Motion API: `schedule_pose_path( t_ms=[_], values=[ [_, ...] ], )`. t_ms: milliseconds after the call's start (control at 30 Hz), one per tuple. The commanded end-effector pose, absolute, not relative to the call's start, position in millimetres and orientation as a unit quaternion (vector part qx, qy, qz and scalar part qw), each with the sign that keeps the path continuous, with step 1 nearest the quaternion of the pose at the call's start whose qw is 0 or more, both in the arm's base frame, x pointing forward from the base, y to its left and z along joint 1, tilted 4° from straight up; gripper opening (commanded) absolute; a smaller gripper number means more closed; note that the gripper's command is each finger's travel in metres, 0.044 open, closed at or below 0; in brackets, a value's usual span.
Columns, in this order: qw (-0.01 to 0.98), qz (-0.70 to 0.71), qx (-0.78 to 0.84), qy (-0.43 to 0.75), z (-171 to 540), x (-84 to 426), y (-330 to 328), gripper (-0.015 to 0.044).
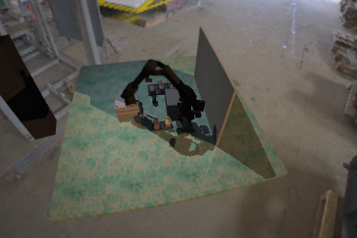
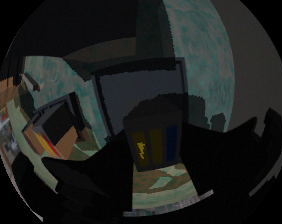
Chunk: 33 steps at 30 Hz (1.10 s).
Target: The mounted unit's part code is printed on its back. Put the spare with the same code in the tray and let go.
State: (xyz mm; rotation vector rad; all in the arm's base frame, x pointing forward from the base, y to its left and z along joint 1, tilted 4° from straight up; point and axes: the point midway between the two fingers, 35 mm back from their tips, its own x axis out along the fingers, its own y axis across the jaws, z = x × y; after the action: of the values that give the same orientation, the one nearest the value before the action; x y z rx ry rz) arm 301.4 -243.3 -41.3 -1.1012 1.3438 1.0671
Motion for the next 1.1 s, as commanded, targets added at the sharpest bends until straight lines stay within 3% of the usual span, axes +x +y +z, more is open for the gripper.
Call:
schedule_pose_path(
  t_ms=[0, 467, 733, 1067],
  values=[
    [0.524, 0.445, -0.461, 0.561, -40.6, 301.8, -243.6, 0.0079],
    [0.524, 0.445, -0.461, 0.561, -40.6, 301.8, -243.6, 0.044],
    [0.521, 0.447, -0.462, 0.562, 63.1, 304.4, -238.4, 0.044],
    [0.524, 0.44, -0.471, 0.557, 69.0, 307.6, -240.1, 0.044]
  ],
)
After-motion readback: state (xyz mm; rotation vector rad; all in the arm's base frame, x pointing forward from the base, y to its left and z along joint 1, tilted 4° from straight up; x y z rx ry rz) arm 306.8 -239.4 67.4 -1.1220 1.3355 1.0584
